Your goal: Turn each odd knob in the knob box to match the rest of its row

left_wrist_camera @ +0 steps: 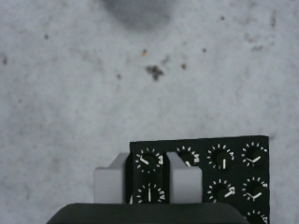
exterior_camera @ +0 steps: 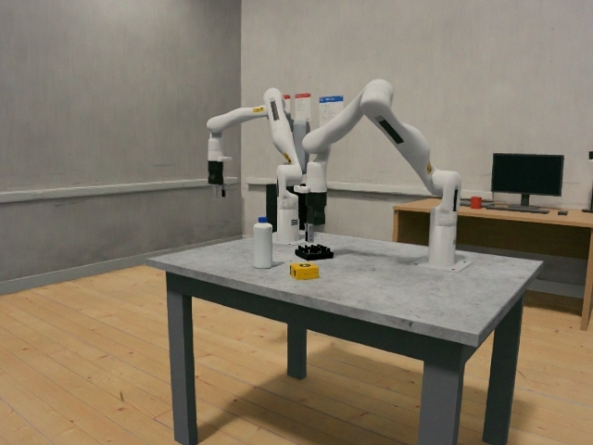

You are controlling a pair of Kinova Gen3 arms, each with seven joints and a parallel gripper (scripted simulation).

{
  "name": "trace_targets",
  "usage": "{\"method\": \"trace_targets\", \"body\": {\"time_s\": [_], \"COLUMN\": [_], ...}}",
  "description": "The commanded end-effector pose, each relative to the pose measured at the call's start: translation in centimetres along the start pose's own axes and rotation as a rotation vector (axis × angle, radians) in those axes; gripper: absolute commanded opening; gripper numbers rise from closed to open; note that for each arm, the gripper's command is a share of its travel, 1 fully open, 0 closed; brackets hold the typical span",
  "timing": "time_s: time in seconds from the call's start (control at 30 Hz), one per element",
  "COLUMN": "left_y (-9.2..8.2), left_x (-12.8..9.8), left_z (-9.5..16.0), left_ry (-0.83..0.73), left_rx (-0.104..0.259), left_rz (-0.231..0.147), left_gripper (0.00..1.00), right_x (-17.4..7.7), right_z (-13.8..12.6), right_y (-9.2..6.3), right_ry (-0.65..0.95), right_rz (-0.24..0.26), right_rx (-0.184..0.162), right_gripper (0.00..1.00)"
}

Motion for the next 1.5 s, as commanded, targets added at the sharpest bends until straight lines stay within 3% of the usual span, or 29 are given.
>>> {"method": "trace_targets", "body": {"time_s": [0.0, 0.67, 1.17, 1.23, 1.47], "left_y": [-0.1, 0.2, 0.5, 0.5, 0.6], "left_x": [0.0, -0.1, 0.0, 0.0, 0.2], "left_z": [0.0, -0.5, -1.7, -1.7, -2.3], "left_ry": [-0.004, -0.155, -0.559, -0.559, -0.827], "left_rx": [0.000, -0.009, -0.033, -0.033, -0.048], "left_rz": [0.001, -0.008, -0.023, -0.023, -0.025], "left_gripper": [0.46, 0.46, 0.46, 0.46, 0.46], "right_x": [0.0, 0.0, 0.0, 0.0, 0.0], "right_z": [0.0, 0.0, 0.0, 0.0, 0.0], "right_y": [-0.1, -0.1, -0.1, -0.1, -0.1], "right_ry": [0.000, 0.000, 0.000, 0.000, 0.000], "right_rz": [-0.002, -0.002, -0.002, -0.002, -0.002], "right_rx": [0.000, 0.000, 0.000, 0.000, 0.000], "right_gripper": [1.00, 1.00, 1.00, 1.00, 1.00]}}
Point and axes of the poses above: on each arm, the point where the finger pads meet when closed, its own y axis out along the fingers, its own z axis across the jaws, x = y × z, the point moved 5 cm from there along -y, back along the fingers, and after that the axes turned 2 degrees about -y, right-handed, at the moved point
